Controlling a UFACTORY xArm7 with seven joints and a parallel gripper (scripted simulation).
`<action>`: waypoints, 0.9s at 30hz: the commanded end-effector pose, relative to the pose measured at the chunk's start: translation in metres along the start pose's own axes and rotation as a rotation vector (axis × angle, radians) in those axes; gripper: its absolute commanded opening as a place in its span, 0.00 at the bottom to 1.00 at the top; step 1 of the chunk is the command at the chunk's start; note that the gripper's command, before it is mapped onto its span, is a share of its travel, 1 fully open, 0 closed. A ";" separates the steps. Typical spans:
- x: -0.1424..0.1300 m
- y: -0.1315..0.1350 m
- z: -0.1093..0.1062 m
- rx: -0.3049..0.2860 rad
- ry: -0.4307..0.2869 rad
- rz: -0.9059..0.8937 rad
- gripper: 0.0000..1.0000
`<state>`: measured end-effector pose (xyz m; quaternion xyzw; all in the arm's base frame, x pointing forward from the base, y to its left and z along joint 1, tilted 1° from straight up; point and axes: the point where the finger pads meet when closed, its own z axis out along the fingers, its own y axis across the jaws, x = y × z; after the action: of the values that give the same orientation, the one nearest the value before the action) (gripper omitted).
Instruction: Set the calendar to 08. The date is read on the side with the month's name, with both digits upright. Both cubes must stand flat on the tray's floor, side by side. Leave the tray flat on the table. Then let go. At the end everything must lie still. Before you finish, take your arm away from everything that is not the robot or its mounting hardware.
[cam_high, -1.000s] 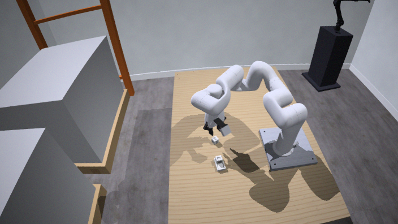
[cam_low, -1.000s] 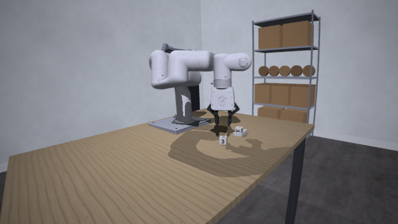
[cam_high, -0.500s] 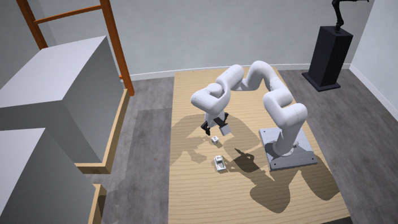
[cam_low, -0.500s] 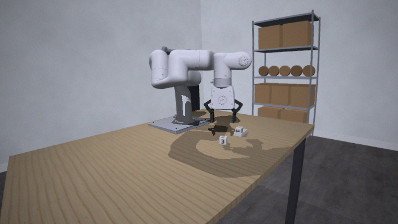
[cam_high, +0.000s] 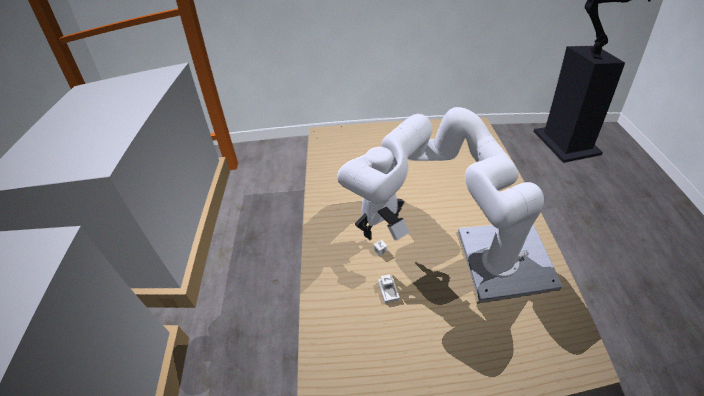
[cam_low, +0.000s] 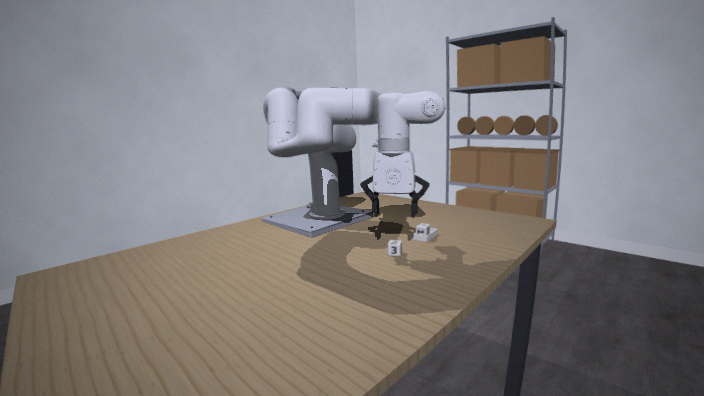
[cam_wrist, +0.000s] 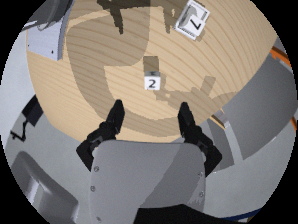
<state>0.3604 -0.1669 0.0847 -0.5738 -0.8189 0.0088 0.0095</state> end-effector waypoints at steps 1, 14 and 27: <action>0.000 0.001 -0.001 -0.002 -0.002 0.000 1.00; 0.000 0.001 -0.001 -0.002 -0.002 0.000 0.49; 0.000 0.001 -0.001 -0.002 -0.002 0.000 0.49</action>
<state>0.3604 -0.1669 0.0847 -0.5738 -0.8189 0.0088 0.0095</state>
